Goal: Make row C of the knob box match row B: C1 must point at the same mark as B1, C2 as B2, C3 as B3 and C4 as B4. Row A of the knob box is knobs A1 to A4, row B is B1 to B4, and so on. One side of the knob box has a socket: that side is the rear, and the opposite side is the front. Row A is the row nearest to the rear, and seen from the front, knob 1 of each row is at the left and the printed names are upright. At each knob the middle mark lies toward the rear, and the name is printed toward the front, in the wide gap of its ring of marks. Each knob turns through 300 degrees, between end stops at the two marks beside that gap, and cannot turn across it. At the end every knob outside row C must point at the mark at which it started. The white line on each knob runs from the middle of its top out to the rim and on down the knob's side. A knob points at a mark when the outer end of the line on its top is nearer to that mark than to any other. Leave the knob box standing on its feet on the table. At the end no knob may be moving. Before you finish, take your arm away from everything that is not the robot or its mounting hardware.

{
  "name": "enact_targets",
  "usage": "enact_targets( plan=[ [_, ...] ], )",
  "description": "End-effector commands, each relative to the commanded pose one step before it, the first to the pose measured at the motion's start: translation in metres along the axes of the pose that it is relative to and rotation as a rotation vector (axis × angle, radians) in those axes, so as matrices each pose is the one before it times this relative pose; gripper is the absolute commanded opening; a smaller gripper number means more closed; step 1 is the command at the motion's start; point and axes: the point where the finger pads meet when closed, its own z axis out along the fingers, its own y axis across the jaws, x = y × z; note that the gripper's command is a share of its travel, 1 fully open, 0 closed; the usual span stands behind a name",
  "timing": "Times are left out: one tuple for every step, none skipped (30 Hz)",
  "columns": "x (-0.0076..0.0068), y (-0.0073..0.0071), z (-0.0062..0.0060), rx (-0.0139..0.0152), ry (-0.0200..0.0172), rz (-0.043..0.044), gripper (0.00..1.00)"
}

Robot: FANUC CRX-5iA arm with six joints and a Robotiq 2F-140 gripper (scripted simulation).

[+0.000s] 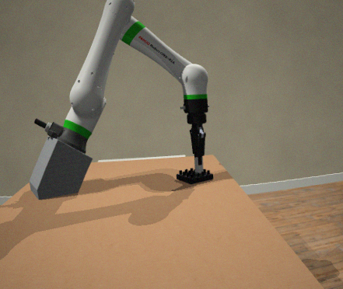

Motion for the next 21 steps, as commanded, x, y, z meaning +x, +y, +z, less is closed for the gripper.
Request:
enact_targets(
  plan=[
    [0.00016,0.00007,-0.00012,0.0002,0.00038,-0.01069,0.05],
    [0.0,0.0,0.0,0.0,0.0,-0.00283,0.05],
    [0.0,0.0,0.0,0.0,0.0,-0.00209,0.05],
    [0.0,0.0,0.0,0.0,0.0,-0.00144,0.05],
    [0.0,0.0,0.0,0.0,0.0,-0.0009,0.05],
    [0.0,0.0,0.0,0.0,0.0,-0.00048,0.05],
    [0.0,0.0,0.0,0.0,0.0,-0.00018,0.05],
    [0.0,0.0,0.0,0.0,0.0,-0.00003,0.05],
    [0.0,0.0,0.0,0.0,0.0,0.0,0.05],
    [0.0,0.0,0.0,0.0,0.0,0.0,0.05],
    [0.0,0.0,0.0,0.0,0.0,0.0,0.05],
    [0.0,0.0,0.0,0.0,0.0,0.0,0.05],
    [0.0,0.0,0.0,0.0,0.0,0.0,0.05],
    [0.0,0.0,0.0,0.0,0.0,0.0,0.05],
    [0.0,0.0,0.0,0.0,0.0,0.0,0.05],
    [0.0,0.0,0.0,0.0,0.0,0.0,0.05],
    [0.0,0.0,0.0,0.0,0.0,0.0,0.05],
    [0.0,0.0,0.0,0.0,0.0,0.0,0.05],
    [0.0,0.0,0.0,0.0,0.0,0.0,0.05],
    [0.0,0.0,0.0,0.0,0.0,0.0,0.12],
    [0.0,0.0,0.0,0.0,0.0,0.0,0.12]
  ],
)
